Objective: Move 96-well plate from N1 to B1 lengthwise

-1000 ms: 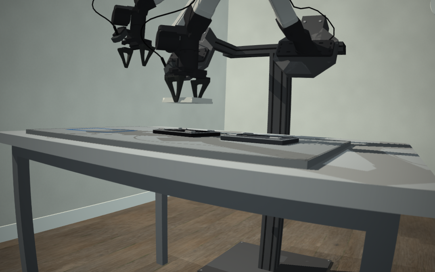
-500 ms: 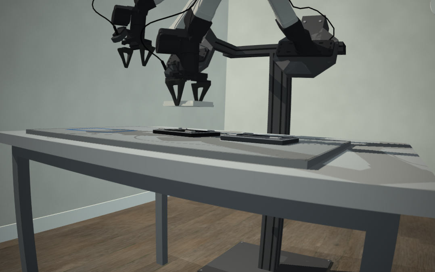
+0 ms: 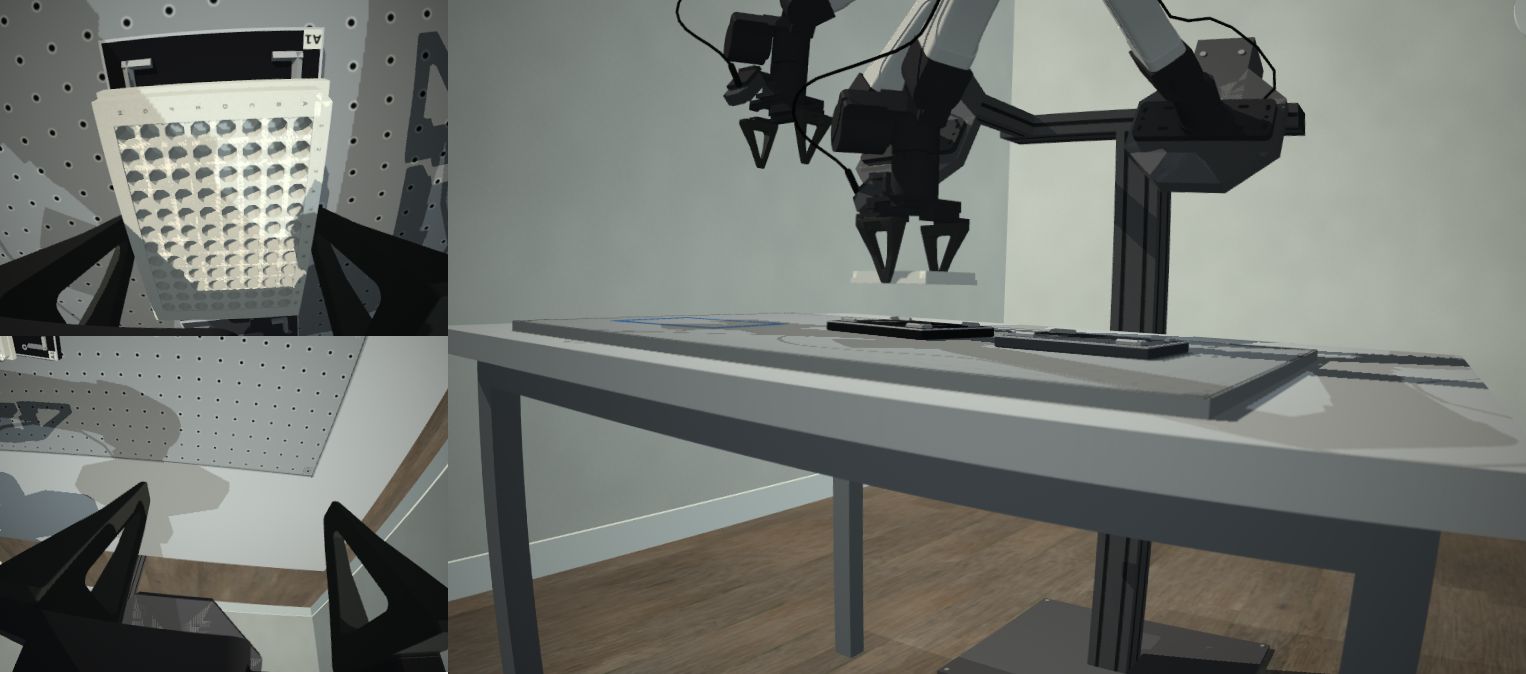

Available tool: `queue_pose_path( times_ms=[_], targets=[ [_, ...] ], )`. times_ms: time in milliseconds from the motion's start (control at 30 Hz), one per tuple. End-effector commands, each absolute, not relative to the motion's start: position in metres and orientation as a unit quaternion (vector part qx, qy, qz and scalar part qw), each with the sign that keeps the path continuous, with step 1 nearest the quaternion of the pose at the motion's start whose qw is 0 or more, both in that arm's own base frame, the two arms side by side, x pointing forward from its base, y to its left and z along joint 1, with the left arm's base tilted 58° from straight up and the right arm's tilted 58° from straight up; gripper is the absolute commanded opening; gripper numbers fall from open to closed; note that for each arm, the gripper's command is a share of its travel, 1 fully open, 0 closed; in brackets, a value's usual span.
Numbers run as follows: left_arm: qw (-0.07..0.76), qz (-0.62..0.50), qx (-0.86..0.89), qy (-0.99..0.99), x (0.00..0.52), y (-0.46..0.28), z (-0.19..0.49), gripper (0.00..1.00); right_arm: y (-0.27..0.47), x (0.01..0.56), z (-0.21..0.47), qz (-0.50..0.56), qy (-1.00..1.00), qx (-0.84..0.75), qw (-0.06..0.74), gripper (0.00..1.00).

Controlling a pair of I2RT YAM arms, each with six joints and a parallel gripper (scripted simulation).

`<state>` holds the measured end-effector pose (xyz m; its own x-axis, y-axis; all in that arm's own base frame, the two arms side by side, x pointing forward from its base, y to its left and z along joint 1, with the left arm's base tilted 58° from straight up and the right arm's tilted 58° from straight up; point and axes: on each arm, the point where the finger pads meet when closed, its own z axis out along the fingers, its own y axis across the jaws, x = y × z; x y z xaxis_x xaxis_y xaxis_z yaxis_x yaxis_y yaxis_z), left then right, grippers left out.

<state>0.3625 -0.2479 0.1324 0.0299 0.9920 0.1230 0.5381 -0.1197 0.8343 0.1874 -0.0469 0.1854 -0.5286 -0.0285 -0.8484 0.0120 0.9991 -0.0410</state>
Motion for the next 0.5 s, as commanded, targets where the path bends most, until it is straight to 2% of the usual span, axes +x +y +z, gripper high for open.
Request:
queue_pose_path(
  times_ms=[0, 467],
  targets=[
    [0.315, 0.367, 0.653, 0.583, 0.368, -0.257, 0.132, 0.00, -0.046, 0.186, 0.186, -0.019, 0.874, -0.008, 0.485, 1.00],
    [0.312, 0.369, 0.649, 0.587, 0.390, -0.251, 0.121, 0.00, -0.046, 0.186, 0.186, -0.019, 0.874, -0.008, 0.485, 1.00]
  ],
)
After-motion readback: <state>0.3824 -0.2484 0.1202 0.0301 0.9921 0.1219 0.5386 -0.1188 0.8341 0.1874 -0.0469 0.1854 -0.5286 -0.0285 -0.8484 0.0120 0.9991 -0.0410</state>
